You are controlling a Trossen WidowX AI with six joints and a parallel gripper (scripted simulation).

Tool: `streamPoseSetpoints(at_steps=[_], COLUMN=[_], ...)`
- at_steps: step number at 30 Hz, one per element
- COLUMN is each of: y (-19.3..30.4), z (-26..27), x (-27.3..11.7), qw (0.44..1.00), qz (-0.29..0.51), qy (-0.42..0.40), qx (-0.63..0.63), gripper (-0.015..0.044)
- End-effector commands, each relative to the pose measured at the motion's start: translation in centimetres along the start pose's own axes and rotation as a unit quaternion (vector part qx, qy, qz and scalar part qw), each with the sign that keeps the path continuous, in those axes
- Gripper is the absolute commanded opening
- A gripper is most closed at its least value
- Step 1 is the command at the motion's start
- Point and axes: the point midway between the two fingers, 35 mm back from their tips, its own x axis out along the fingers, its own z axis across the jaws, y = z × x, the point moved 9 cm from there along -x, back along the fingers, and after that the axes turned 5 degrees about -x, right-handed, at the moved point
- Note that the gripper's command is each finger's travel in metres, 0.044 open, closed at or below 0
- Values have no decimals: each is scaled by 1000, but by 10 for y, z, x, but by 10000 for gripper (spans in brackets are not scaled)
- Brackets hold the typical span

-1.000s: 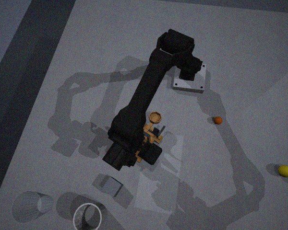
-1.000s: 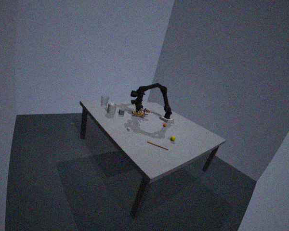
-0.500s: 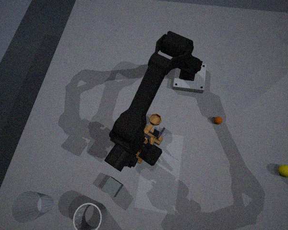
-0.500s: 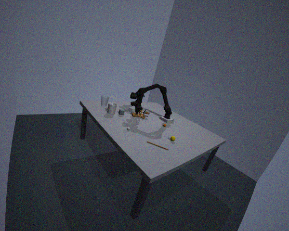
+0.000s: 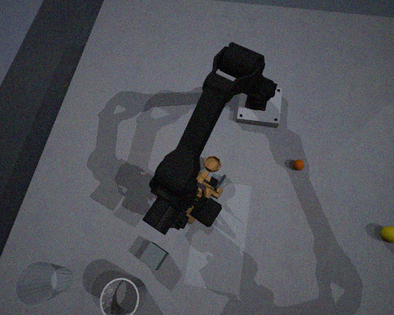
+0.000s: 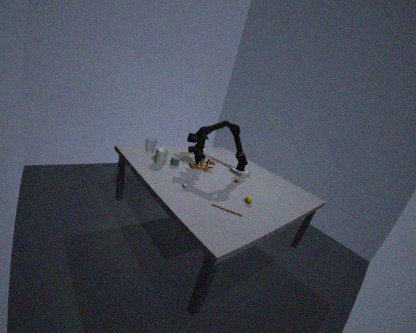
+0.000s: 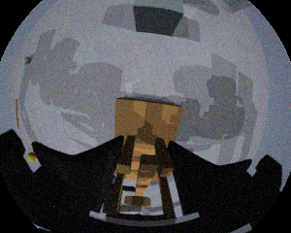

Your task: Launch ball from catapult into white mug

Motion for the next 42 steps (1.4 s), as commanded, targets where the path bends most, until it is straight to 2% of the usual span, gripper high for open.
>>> streamPoseSetpoints(at_steps=[1,3,5,10,12,13,14,21,26,42], y=[0,-1,-3,-1,1,1,-3,3,3,2], z=[0,0,0,0,0,0,0,0,0,0], x=[0,-3,-21,-91,-101,-101,-85,-93,-49,-31], qw=[1000,1000,1000,1000,1000,1000,1000,1000,1000,1000], qz=[0,-1,-1,-1,-1,-1,-6,-4,-4,-4], qy=[0,0,0,0,0,0,0,-1,-1,-1], qx=[0,0,0,0,0,0,-3,-3,-3,-3], gripper=[341,394,440,440,440,440,440,440,440,440])
